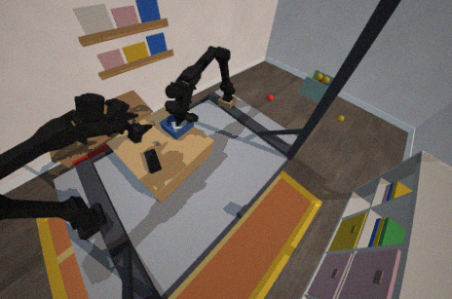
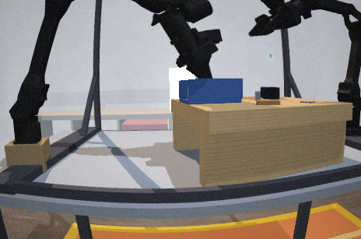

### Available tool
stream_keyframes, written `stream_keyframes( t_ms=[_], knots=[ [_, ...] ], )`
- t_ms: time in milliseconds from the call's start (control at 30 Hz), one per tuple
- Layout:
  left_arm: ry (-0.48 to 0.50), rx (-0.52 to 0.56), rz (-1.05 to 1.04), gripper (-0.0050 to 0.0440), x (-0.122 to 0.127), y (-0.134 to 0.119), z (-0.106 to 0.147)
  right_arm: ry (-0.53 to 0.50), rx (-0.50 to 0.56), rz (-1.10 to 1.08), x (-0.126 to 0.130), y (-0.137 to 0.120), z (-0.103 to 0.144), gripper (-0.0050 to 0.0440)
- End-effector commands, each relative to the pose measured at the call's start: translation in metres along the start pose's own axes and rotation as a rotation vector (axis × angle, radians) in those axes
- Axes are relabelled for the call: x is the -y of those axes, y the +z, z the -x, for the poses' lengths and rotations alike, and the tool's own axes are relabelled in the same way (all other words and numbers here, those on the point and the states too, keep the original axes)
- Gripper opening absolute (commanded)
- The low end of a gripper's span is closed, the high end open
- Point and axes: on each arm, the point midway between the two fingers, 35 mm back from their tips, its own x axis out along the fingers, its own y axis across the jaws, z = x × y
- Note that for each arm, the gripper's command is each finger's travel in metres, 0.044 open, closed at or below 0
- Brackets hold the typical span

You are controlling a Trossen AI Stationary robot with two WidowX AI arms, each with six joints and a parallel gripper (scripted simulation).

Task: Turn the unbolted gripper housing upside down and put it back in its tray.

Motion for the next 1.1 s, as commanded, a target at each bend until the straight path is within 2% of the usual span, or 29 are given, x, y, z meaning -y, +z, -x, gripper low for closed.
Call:
stream_keyframes(
  t_ms=[0,1067],
  knots=[
    [-0.004,0.027,0.007,0.0439,0.0002,0.0073,0.0066,-0.002,0.019,-0.004,0.0,0.0045,0.0057,0.0],
    [-0.004,0.027,0.007,0.0439,0.0002,0.0073,0.0066,-0.002,0.018,-0.004,-0.0005,-0.0021,0.0095,0.0]
  ],
)
